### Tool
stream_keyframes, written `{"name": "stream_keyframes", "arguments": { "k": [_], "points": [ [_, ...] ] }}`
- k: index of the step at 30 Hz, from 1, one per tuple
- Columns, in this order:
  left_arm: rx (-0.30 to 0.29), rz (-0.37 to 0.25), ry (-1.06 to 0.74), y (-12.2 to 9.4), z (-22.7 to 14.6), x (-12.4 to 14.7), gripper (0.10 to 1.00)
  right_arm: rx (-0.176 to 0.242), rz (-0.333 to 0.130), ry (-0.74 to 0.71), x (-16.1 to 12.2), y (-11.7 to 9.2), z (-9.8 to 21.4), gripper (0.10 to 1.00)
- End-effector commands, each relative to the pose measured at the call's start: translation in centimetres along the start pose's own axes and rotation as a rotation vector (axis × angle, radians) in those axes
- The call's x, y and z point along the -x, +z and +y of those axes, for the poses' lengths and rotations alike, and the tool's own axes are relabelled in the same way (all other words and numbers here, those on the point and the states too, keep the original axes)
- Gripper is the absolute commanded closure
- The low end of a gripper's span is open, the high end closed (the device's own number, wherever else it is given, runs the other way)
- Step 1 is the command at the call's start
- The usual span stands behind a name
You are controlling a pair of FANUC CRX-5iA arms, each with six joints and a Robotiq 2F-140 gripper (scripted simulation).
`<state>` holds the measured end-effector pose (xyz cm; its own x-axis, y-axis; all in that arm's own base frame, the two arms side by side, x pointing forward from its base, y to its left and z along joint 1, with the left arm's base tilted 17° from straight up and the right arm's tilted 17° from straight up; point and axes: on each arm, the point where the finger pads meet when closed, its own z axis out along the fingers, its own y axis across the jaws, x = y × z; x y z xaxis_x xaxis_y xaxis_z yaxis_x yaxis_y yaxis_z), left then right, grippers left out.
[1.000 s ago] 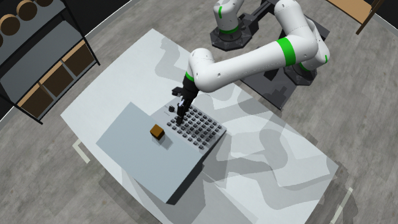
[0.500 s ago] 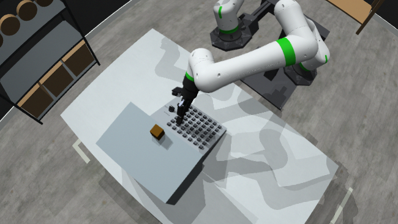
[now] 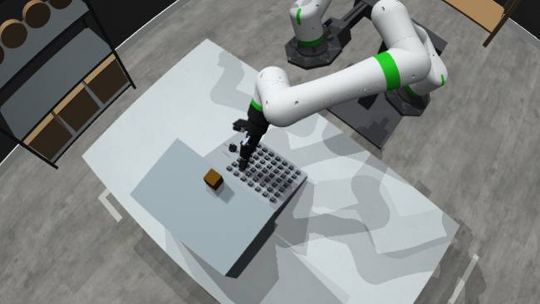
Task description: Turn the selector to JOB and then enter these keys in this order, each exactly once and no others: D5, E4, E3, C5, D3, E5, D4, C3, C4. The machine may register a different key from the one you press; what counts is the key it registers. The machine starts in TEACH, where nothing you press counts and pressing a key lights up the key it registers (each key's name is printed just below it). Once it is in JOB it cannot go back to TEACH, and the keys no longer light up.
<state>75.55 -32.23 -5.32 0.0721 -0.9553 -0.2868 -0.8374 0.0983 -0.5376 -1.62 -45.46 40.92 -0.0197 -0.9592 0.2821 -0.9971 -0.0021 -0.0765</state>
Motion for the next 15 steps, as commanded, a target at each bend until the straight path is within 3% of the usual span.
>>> {"name": "stream_keyframes", "arguments": {
  "k": [1,15],
  "points": [
    [-0.002,0.001,-0.001,-0.08,-0.14,-0.05,0.999,0.0,0.002,0.0,-0.02,-0.08,0.01,0.098],
    [-0.002,0.001,-0.001,0.31,-0.14,-0.05,0.999,0.0,0.002,0.0,-0.02,-0.08,0.01,0.098]
  ]
}}
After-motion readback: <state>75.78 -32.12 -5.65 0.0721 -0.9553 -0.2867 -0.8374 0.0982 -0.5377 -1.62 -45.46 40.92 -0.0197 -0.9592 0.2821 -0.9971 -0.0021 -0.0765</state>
